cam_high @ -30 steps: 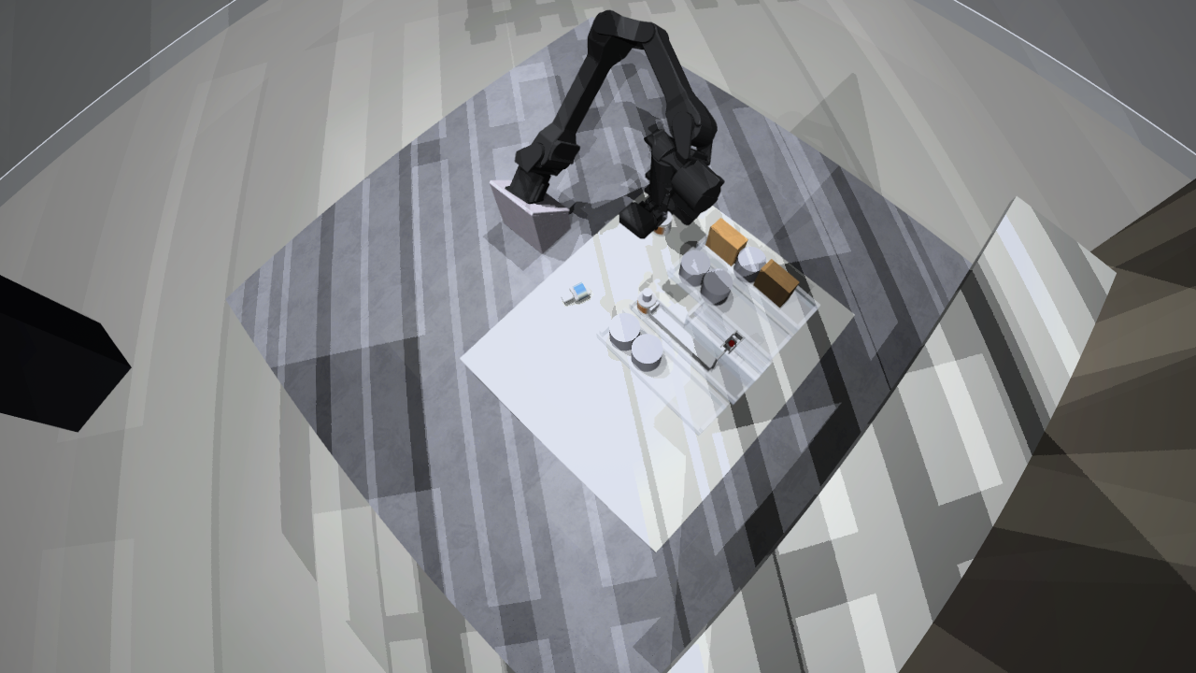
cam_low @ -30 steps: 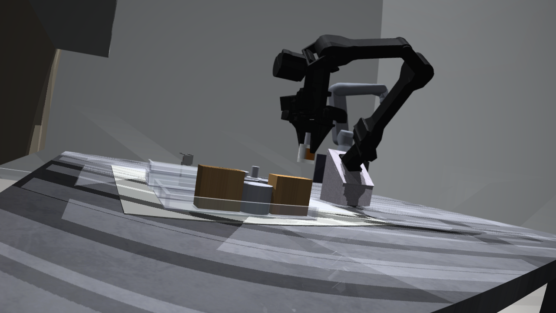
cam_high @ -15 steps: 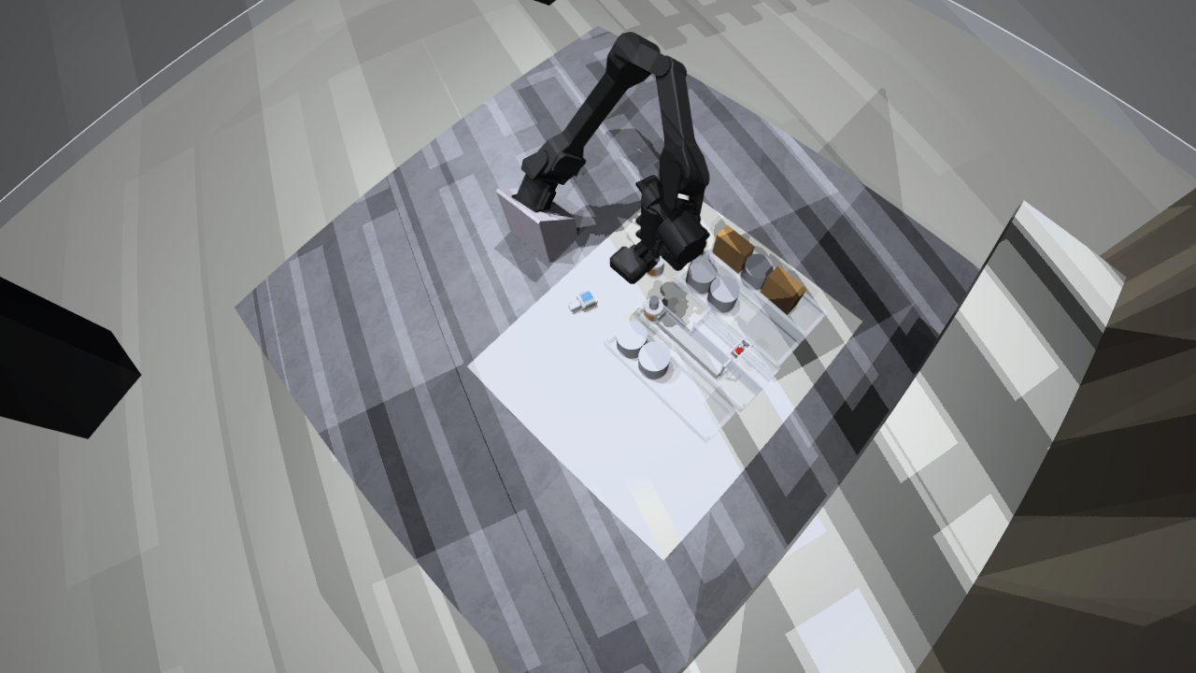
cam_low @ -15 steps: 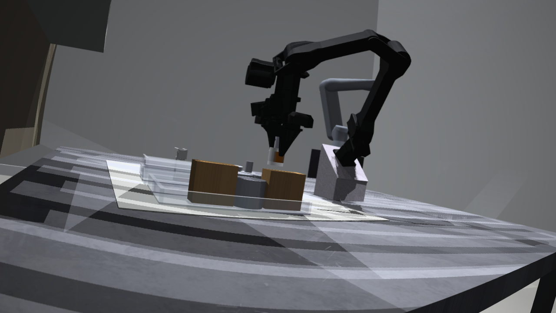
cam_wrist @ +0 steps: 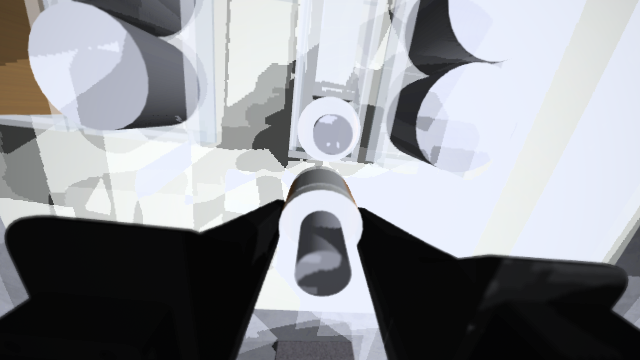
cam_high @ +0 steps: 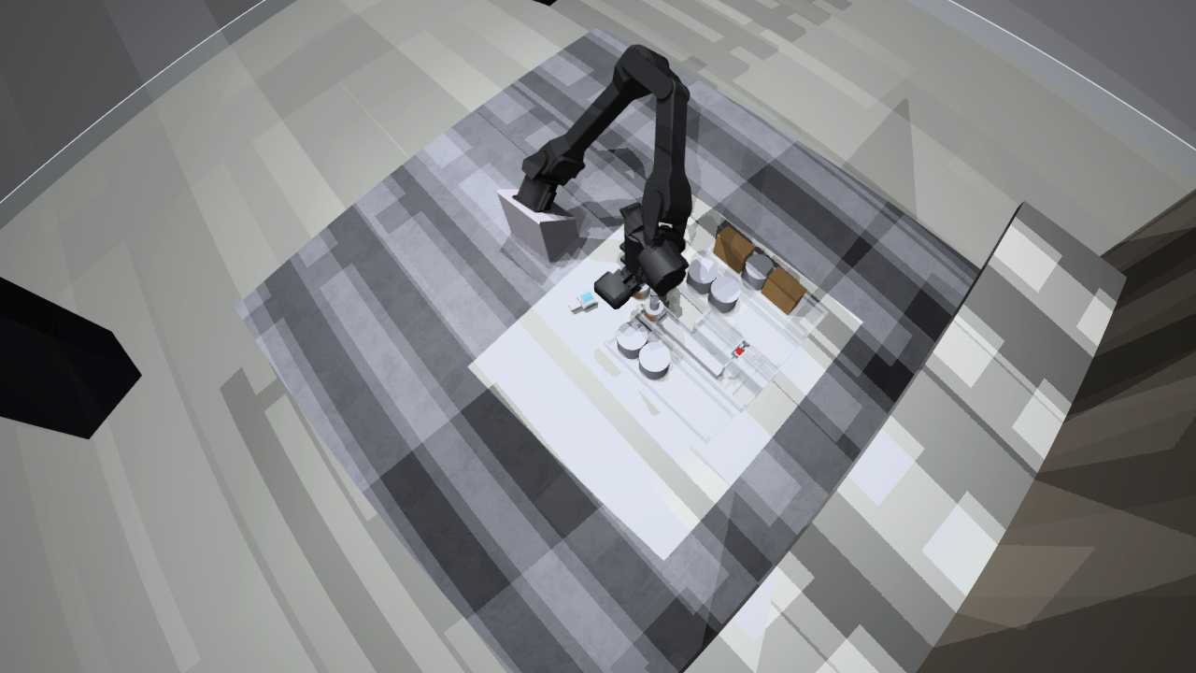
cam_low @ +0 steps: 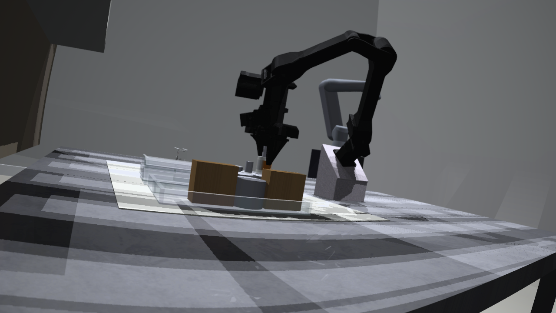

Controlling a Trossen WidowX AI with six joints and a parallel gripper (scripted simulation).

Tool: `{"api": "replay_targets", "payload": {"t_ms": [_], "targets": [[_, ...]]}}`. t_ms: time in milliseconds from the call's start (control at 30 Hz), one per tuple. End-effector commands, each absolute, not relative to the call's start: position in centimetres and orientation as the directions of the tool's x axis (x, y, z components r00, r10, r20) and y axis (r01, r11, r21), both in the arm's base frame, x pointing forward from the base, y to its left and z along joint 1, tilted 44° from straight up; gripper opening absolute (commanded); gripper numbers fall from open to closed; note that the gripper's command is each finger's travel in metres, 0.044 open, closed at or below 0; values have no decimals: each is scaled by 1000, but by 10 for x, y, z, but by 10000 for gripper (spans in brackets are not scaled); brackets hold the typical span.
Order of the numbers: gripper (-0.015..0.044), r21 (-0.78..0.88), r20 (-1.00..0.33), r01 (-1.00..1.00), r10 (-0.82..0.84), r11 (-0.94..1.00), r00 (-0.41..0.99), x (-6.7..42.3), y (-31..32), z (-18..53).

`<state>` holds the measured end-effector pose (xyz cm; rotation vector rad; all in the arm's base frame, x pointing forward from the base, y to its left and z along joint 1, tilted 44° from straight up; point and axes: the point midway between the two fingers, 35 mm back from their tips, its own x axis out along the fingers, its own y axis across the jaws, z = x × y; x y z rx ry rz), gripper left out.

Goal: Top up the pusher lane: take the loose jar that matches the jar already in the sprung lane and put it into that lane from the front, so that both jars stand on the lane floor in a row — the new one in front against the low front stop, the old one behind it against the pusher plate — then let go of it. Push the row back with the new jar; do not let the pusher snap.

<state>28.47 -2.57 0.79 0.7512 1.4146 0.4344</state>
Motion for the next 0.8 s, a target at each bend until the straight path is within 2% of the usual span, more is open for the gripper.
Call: {"api": "replay_targets", "payload": {"t_ms": [0,767], "targets": [[0,695,-719,167,684,699,128,284,-16,-2],[0,695,-718,166,684,699,128,292,-13,-7]]}}
